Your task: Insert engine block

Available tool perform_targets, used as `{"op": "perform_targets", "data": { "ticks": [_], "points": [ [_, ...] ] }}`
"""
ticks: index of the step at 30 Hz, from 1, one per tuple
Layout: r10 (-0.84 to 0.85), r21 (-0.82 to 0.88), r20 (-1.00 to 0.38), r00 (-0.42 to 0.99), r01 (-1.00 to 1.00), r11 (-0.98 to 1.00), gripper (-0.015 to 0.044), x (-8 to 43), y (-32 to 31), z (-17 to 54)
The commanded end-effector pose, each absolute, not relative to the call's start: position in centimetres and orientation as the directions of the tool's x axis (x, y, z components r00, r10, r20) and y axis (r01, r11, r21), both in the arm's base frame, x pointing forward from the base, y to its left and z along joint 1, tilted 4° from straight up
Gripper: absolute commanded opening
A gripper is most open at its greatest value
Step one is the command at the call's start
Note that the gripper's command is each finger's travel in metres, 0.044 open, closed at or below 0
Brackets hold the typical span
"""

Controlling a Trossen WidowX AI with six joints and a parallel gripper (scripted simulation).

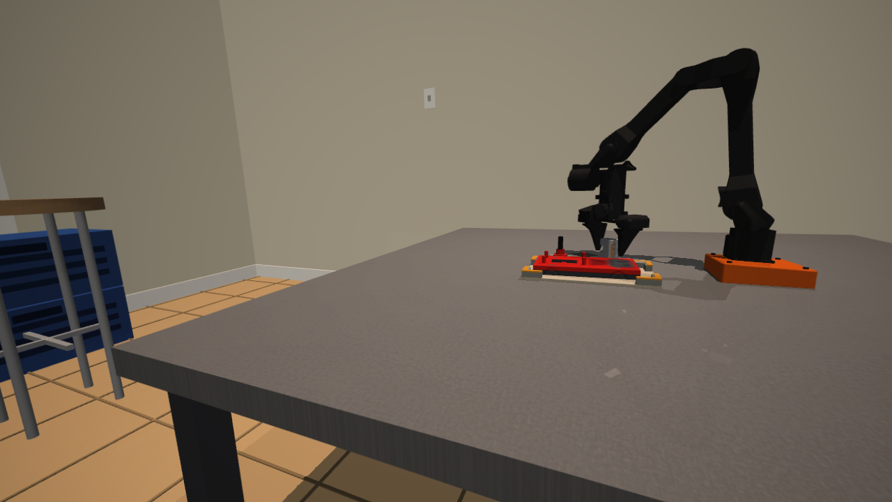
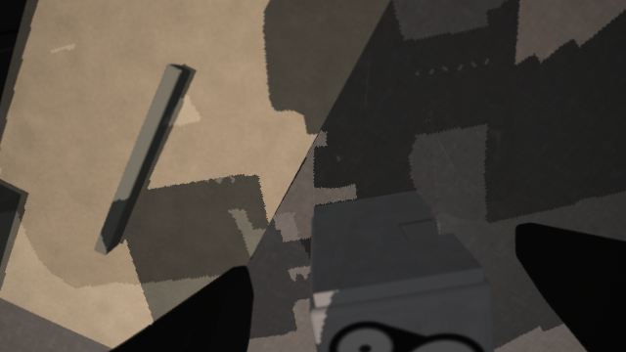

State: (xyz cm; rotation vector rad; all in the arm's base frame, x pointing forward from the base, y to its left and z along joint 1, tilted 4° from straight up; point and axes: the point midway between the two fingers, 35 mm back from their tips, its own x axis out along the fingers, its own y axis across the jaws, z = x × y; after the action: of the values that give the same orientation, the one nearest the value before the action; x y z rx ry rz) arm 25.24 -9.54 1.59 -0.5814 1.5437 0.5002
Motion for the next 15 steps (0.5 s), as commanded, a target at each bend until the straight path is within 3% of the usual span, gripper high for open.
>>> {"op": "perform_targets", "data": {
  "ticks": [1,6,13,15],
  "points": [
    [-0.055,-0.028,-0.998,-0.022,-0.640,0.768,0.0282,25.19,-9.44,1.44],
    [-0.055,-0.028,-0.998,-0.022,-0.640,0.768,0.0151,25.19,-9.44,1.44],
    [-0.055,-0.028,-0.998,-0.022,-0.640,0.768,0.0105,25.19,-9.44,1.44],
    [-0.055,-0.028,-0.998,-0.022,-0.640,0.768,0.0052,25.20,-9.44,1.49]
  ]
}}
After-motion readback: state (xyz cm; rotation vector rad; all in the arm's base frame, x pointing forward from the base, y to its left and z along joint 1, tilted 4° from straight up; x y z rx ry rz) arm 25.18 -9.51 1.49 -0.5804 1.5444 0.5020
